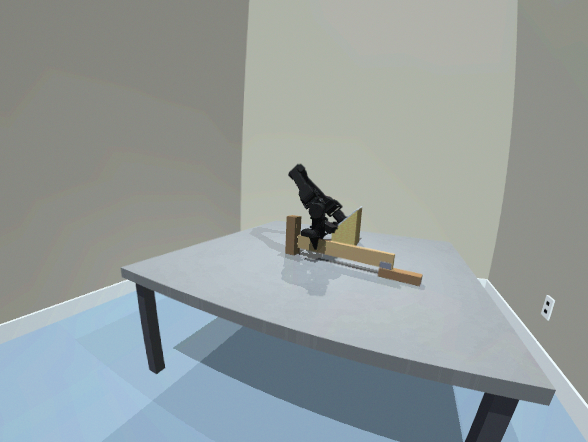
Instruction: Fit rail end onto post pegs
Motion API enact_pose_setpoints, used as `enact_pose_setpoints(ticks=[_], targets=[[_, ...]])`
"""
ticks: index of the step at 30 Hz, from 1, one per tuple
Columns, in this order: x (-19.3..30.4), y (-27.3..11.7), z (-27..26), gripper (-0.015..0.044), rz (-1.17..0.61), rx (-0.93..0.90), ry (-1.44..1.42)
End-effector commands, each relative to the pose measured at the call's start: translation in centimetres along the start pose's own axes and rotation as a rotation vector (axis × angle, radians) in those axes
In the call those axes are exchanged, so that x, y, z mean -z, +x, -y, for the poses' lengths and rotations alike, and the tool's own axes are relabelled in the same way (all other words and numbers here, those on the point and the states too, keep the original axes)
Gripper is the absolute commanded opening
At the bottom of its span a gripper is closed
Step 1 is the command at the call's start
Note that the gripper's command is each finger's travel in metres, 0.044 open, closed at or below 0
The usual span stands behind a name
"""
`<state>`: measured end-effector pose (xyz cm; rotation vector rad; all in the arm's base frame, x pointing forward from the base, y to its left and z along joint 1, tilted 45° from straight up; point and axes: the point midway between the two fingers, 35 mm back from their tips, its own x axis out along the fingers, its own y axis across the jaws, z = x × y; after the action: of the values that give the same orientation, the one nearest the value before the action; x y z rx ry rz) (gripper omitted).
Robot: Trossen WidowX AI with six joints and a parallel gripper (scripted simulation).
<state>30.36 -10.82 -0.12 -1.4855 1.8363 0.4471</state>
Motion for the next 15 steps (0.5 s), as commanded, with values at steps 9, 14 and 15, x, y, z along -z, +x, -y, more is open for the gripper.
enact_pose_setpoints(ticks=[9,14,15], targets=[[0.43,-0.08,0.04,0.0000,0.000,0.002,-0.002],[0.58,-0.11,0.04,0.0000,0.000,0.002,-0.002],[0.61,-0.11,0.04,0.0000,0.000,0.002,-0.002]])
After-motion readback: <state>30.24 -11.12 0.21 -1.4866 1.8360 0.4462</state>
